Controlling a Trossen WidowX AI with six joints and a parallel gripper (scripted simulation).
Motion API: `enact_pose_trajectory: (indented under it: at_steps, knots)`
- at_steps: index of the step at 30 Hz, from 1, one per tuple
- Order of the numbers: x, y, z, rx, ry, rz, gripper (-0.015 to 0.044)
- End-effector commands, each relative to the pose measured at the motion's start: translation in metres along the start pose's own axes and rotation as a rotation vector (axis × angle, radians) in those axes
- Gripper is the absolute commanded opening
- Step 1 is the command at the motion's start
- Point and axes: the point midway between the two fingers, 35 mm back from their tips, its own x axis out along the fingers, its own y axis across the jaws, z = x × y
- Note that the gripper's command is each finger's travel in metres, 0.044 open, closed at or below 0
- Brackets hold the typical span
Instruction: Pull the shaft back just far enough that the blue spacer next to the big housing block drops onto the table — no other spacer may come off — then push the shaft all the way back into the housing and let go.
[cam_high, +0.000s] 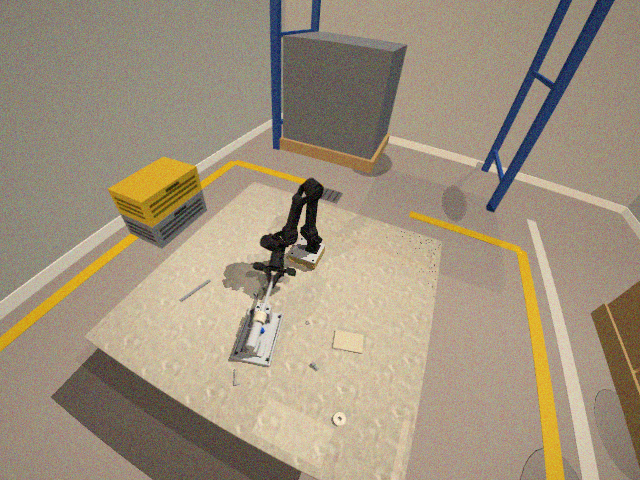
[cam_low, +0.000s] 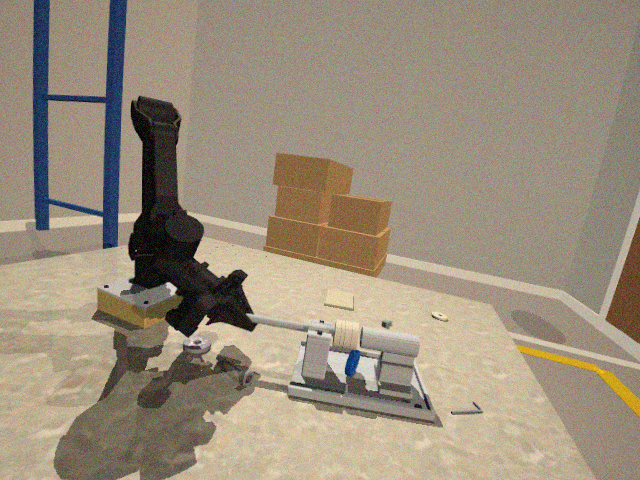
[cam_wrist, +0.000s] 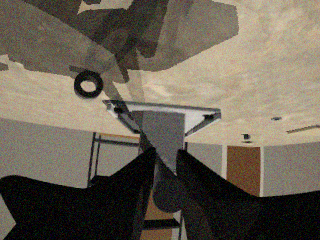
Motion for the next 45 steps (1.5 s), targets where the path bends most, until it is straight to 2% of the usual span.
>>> enact_pose_trajectory:
  at_steps: [1,45]
  knots:
    - [0.002,0.000,-0.002,0.001,0.003,-0.002,0.0000]
    - [0.013,-0.001,-0.008,0.001,0.004,-0.002,0.0000]
